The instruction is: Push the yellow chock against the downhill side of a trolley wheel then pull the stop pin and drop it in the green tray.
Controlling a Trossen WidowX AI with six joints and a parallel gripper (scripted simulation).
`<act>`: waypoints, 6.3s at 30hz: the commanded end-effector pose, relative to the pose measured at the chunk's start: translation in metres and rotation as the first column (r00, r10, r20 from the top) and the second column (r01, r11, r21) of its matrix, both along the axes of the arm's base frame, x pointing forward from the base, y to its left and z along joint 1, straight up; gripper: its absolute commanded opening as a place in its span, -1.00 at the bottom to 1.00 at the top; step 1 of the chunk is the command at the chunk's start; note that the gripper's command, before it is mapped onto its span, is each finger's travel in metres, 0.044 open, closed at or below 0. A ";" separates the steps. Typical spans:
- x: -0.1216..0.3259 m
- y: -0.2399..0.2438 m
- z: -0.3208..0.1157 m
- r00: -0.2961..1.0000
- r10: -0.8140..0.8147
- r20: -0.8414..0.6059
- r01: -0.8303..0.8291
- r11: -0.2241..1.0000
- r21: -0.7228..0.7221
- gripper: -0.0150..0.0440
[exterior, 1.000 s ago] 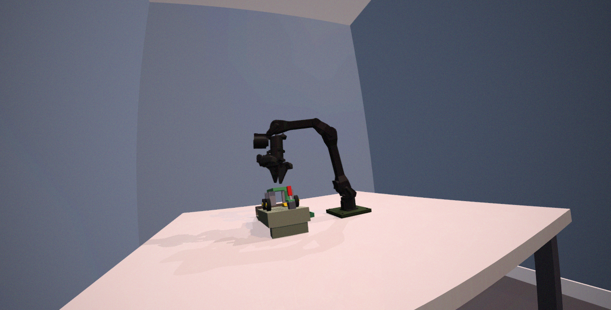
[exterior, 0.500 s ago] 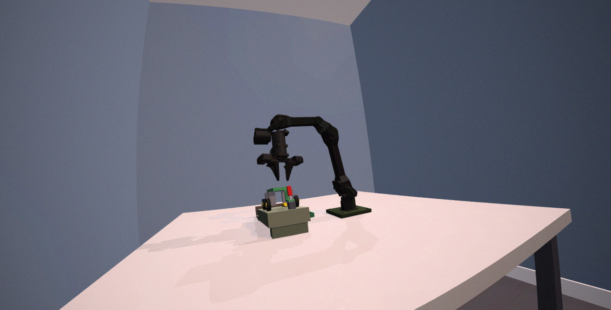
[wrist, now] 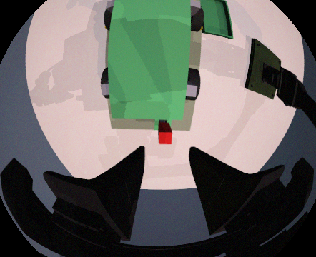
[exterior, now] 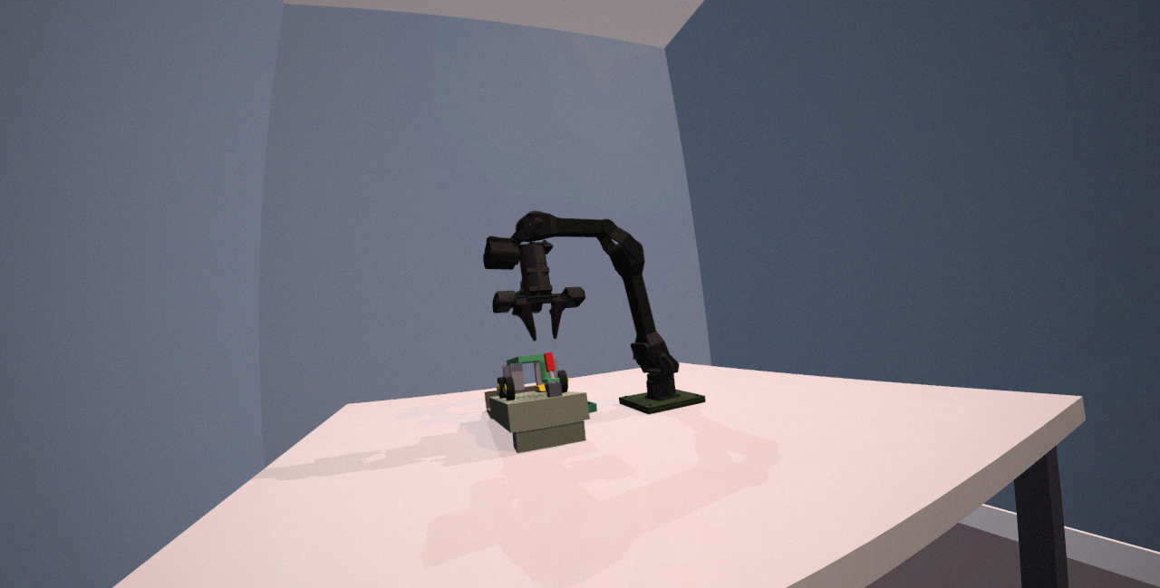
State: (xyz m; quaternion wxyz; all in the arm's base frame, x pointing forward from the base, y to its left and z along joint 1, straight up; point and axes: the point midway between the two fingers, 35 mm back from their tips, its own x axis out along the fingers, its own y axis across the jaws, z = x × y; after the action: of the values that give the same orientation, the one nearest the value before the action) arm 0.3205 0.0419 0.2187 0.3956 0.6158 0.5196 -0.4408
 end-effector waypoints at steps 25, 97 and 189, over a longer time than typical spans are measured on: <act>0.002 0.010 -0.028 1.000 -0.009 -0.004 0.009 1.000 0.007 0.15; 0.003 0.019 -0.048 1.000 -0.009 -0.004 0.009 1.000 0.007 -0.49; -0.074 0.059 -0.018 1.000 -0.008 -0.010 0.009 1.000 0.011 -0.49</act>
State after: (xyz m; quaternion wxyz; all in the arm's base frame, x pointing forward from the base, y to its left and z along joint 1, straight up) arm 0.2569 0.1000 0.2042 0.3892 0.6195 0.5223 -0.4381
